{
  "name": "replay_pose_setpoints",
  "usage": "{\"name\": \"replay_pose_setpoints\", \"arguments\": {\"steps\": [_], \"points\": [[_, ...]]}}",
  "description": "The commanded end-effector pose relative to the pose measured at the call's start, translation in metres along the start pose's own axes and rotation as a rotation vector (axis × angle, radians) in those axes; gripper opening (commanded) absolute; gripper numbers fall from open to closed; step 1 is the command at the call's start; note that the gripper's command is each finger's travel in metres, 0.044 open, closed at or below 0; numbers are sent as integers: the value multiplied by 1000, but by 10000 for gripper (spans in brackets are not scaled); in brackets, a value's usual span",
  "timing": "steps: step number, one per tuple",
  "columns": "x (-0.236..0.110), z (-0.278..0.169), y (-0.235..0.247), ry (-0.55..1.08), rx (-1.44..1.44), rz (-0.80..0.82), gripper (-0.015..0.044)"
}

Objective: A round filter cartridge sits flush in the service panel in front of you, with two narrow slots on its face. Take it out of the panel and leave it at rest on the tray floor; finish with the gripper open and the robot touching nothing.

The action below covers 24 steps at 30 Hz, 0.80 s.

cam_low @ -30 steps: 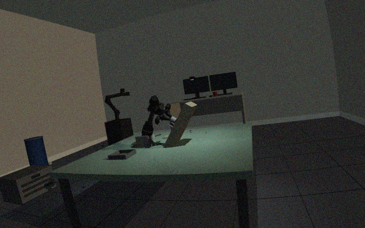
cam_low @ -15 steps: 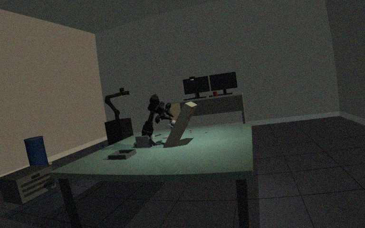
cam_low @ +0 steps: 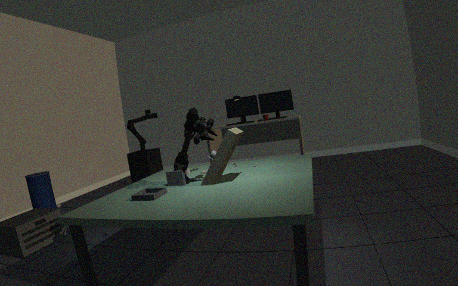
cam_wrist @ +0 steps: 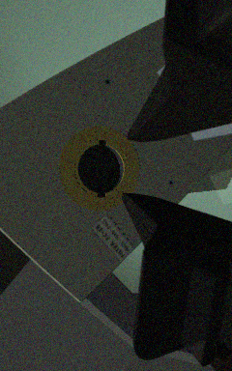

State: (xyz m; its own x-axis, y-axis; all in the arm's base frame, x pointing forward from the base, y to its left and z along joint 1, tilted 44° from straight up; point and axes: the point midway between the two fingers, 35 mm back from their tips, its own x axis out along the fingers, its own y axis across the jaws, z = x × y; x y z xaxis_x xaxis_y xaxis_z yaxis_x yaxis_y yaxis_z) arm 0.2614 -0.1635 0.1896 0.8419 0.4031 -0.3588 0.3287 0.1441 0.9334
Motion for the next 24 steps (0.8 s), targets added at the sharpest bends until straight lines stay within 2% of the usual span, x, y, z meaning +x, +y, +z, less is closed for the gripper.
{"name": "replay_pose_setpoints", "arguments": {"steps": [1,8,13,19,24], "points": [[-15,18,16,-9,-20,2,248],[-44,44,41,-10,-24,3,432],[-24,17,9,98,-272,-92,305],[-2,-39,-42,369,-699,-163,305],[-1,-46,-48,404,-747,-162,305]]}}
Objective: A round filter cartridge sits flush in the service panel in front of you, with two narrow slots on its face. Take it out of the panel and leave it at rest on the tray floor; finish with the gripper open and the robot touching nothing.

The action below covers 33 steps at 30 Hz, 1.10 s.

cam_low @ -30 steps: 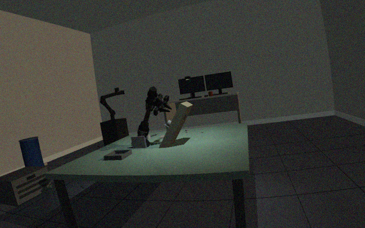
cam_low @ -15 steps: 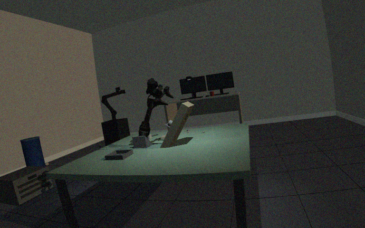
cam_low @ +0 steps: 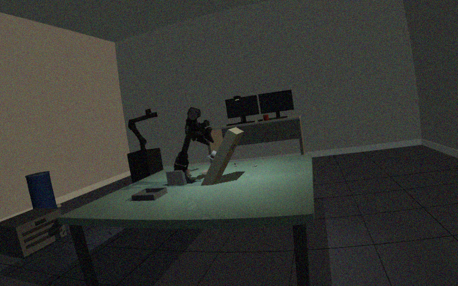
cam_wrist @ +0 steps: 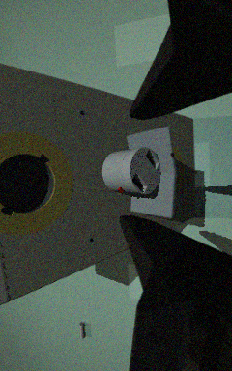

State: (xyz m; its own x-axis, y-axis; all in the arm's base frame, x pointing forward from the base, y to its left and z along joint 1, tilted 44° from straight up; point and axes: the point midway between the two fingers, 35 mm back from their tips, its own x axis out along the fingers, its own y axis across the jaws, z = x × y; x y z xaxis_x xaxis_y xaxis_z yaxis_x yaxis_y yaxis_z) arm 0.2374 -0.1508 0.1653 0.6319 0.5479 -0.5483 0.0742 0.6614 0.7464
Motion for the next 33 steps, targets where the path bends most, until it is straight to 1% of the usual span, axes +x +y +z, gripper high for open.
{"name": "replay_pose_setpoints", "arguments": {"steps": [1,7,33], "points": [[14,-27,-1,107,-158,4,305],[17,-28,-1,107,-158,3,305],[59,-32,-1,106,-159,3,305]]}}
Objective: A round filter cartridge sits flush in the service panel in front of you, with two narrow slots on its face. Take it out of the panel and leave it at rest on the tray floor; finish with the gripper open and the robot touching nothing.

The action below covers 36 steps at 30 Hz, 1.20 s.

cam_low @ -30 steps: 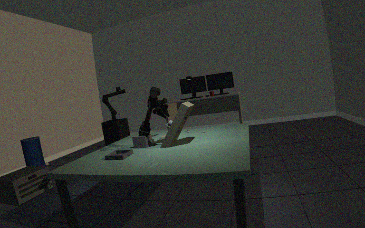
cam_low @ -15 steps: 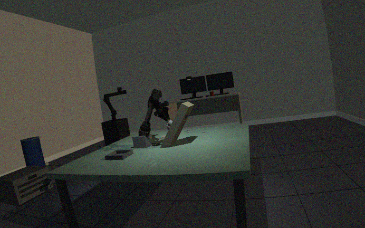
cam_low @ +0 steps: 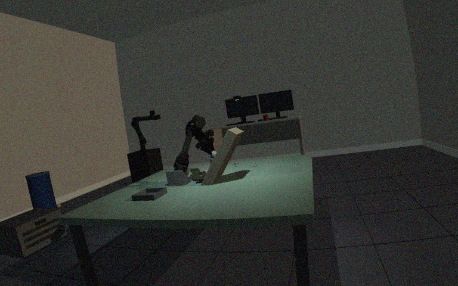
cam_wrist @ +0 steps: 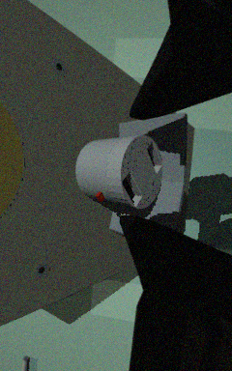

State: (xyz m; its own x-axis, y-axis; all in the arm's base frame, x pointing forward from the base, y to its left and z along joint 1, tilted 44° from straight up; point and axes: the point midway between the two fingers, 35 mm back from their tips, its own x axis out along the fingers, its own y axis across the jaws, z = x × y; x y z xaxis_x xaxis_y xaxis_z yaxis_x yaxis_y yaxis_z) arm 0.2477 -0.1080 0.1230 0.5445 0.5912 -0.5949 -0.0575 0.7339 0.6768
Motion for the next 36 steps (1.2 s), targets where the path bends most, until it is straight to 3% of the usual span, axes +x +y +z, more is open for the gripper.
{"name": "replay_pose_setpoints", "arguments": {"steps": [1,5,7,17,24,31,36], "points": [[7,-1,2,-3,6,7,305],[11,-1,2,-3,6,9,305],[7,0,1,0,-1,2,252],[7,0,1,0,-1,2,186],[4,8,1,-1,1,4,2],[-4,22,2,-3,4,6,0],[-30,26,-1,-19,6,-16,0]]}}
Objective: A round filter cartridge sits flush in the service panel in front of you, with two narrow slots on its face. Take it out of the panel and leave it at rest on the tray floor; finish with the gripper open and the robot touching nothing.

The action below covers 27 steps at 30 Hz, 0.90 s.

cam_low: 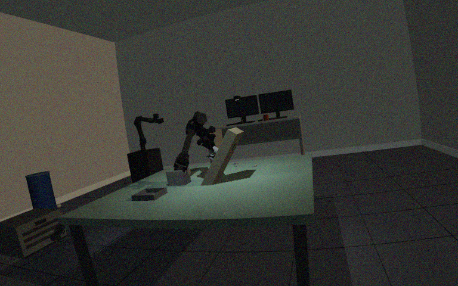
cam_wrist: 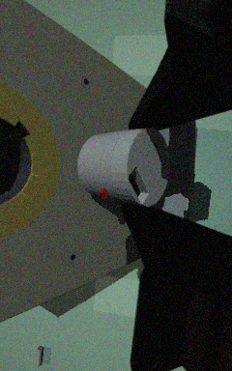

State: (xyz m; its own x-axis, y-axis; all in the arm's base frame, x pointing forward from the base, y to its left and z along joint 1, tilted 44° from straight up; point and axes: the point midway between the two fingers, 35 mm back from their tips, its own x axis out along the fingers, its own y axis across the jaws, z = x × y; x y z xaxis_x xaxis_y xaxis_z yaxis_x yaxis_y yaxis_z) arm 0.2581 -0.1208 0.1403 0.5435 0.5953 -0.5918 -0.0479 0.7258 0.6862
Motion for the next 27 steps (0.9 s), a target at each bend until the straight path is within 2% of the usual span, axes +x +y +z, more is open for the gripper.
{"name": "replay_pose_setpoints", "arguments": {"steps": [1,11,27], "points": [[-24,6,-3,-24,-9,-26,0],[-81,5,-1,-57,-6,-64,0],[-77,10,-56,-22,-10,-29,0]]}}
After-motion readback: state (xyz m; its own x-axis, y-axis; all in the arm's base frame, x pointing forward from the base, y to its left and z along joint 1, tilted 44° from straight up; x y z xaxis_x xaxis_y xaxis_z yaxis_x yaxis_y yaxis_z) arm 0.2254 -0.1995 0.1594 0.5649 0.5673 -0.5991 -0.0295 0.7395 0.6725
